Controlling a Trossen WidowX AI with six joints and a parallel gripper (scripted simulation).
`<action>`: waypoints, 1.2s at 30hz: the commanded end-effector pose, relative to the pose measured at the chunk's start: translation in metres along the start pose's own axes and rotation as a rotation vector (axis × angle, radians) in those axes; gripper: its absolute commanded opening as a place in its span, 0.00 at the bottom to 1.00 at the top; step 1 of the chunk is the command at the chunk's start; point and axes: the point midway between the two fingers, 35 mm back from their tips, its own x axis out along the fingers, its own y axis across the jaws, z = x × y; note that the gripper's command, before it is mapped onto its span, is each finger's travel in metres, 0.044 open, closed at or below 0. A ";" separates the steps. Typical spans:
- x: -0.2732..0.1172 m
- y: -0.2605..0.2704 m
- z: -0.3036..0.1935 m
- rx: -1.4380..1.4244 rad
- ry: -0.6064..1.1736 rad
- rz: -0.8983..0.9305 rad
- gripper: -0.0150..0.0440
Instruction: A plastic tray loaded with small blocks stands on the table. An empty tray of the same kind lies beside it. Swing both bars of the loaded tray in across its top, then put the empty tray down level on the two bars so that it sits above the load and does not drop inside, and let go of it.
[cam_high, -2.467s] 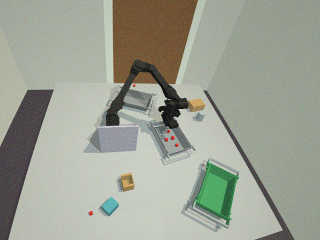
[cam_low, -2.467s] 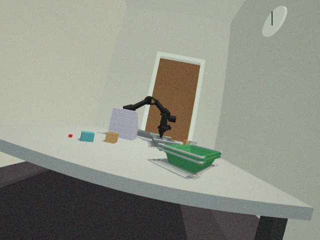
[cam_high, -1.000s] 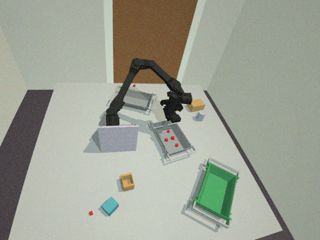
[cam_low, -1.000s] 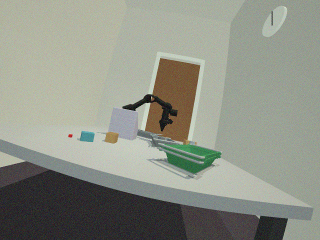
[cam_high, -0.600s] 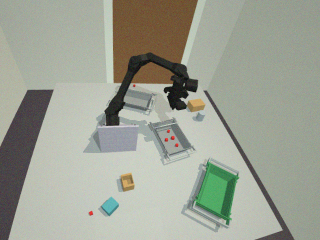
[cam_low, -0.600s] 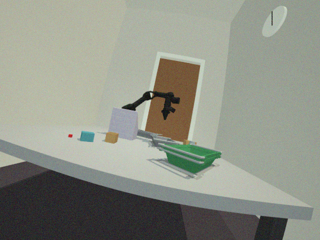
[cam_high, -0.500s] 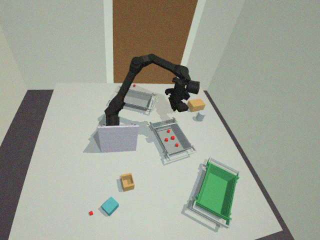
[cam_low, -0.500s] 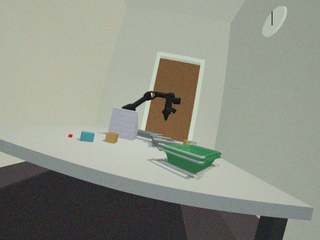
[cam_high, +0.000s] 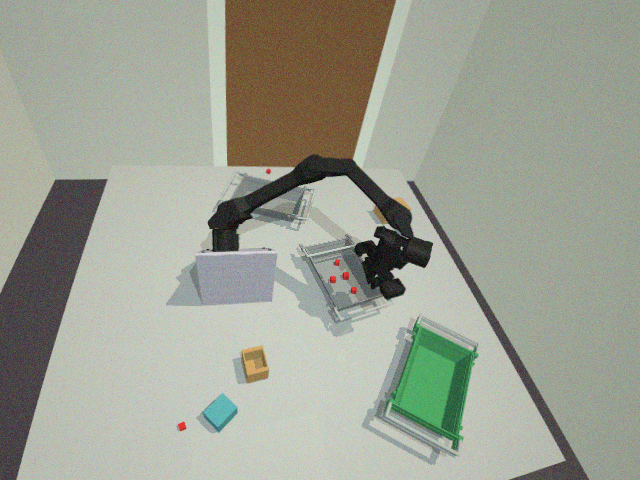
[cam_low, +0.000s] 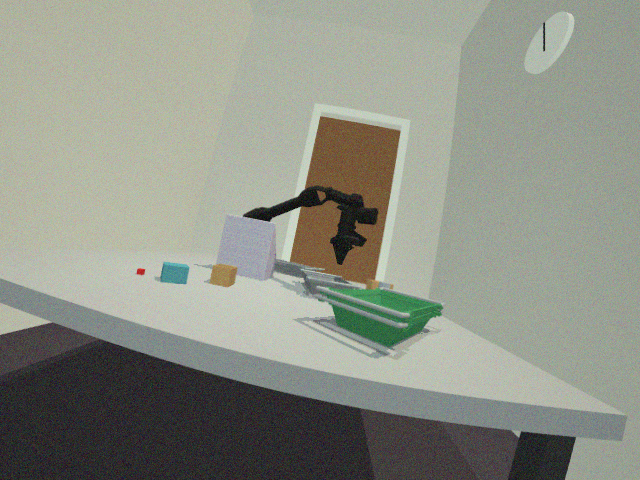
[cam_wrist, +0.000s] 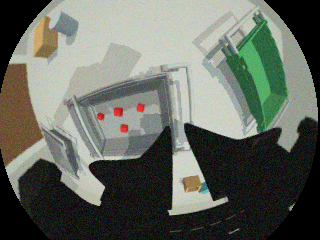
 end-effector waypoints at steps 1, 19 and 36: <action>0.027 -0.041 -0.014 -0.007 0.005 0.001 0.40; 0.078 -0.041 -0.013 -0.007 0.004 0.002 0.40; 0.088 -0.041 -0.014 -0.007 0.004 0.003 0.40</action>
